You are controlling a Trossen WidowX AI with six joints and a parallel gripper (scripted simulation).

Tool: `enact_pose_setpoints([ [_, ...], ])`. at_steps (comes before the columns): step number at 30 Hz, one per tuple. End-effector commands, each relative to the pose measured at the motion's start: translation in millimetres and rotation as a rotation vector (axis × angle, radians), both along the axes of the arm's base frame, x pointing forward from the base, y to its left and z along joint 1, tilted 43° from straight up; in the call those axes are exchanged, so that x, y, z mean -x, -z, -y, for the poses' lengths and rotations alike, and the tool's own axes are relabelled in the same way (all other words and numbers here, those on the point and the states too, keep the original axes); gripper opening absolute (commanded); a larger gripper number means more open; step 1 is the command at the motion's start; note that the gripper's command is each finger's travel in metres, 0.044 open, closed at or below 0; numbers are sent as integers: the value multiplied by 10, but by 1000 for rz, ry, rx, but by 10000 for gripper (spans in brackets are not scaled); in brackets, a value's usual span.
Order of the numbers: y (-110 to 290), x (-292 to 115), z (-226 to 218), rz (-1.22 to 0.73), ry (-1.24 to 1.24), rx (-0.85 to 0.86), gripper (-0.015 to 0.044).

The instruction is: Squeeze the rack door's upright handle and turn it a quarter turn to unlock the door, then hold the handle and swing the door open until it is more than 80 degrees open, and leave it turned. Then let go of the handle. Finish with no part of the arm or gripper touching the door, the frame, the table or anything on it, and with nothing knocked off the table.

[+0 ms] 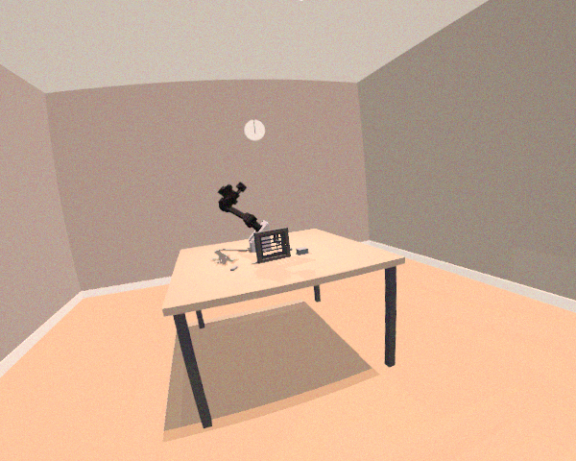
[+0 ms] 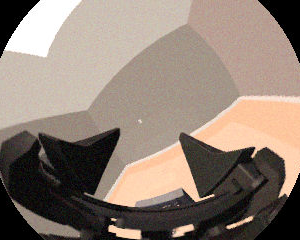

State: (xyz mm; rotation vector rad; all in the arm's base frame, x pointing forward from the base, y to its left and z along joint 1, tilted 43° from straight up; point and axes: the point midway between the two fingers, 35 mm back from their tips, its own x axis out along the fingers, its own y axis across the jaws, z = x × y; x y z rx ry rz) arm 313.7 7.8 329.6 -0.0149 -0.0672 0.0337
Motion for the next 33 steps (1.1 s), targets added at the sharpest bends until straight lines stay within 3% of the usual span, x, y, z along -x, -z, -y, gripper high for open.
enact_pose_setpoints([
  [1, 4, -3, -1, -2, 0, -1, 374],
  [5, 100, -79, -22, -55, 0, -18, 284],
  [33, 1545, -595, -272, -777, 129, -45, 284],
])
